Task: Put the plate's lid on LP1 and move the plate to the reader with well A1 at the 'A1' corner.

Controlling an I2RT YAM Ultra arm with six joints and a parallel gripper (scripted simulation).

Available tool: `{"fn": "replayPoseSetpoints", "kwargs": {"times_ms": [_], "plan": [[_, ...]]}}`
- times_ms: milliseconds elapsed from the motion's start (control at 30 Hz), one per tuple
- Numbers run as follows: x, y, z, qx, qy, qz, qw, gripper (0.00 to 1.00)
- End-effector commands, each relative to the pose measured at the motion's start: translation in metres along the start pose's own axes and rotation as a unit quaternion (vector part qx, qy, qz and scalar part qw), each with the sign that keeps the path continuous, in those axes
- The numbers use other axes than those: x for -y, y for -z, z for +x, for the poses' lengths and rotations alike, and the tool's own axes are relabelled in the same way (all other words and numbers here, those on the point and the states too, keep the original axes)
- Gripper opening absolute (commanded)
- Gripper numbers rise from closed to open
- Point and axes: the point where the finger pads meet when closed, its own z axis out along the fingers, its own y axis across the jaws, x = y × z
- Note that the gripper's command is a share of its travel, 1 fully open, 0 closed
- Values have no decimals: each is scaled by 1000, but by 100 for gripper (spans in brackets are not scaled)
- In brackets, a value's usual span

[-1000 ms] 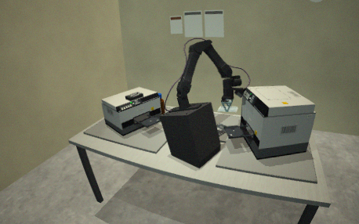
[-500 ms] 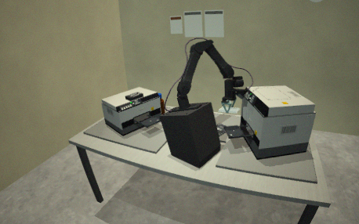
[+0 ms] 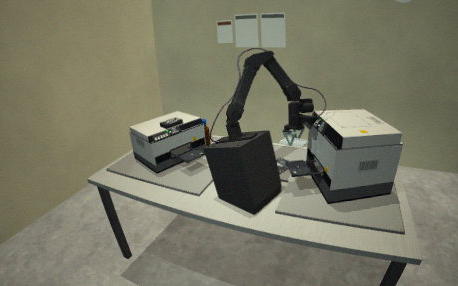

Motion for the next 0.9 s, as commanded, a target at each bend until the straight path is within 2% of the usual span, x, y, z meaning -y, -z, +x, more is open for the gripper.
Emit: {"fn": "replayPoseSetpoints", "kwargs": {"times_ms": [0,133,333,367,433,667,767,867], "plan": [[-6,8,-15,10,-29,-11,999,86],[-9,10,-11,5,-47,-17,999,86],[3,4,-23,4,-76,-10,997,86],[0,16,-28,15,-79,-23,996,86],[2,15,-33,16,-90,-26,995,86],[6,8,-27,-6,-129,-18,991,86],[17,3,-35,-6,-151,-10,988,86],[18,9,-41,0,-161,-19,987,86]]}}
